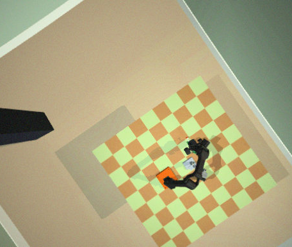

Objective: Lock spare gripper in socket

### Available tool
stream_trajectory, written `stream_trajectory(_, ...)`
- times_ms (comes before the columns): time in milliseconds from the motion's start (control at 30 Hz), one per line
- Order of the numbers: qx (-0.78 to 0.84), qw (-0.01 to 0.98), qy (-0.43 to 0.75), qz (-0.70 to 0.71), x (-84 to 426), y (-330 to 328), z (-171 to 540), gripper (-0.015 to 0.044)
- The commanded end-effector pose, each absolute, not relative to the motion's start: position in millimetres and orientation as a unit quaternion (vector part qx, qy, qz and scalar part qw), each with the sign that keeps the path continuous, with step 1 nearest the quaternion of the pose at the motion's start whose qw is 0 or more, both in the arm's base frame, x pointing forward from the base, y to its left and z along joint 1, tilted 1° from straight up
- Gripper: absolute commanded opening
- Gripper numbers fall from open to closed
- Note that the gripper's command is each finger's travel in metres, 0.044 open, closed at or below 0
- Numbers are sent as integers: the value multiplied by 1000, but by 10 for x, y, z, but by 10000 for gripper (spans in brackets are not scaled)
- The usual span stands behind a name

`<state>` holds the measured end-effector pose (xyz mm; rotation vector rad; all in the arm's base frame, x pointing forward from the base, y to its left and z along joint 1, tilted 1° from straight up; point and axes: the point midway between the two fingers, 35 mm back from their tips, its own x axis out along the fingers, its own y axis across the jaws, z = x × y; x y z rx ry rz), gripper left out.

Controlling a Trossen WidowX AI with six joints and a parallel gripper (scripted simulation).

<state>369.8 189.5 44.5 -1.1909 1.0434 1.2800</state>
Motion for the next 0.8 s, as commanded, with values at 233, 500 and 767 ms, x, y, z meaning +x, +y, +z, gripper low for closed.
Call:
stream_trajectory(233,-500,524,436,535,3699,1889,464,0)
stream_trajectory(500,-496,522,440,537,3667,1881,600,0)
stream_trajectory(767,-495,518,444,538,3633,1866,725,0)
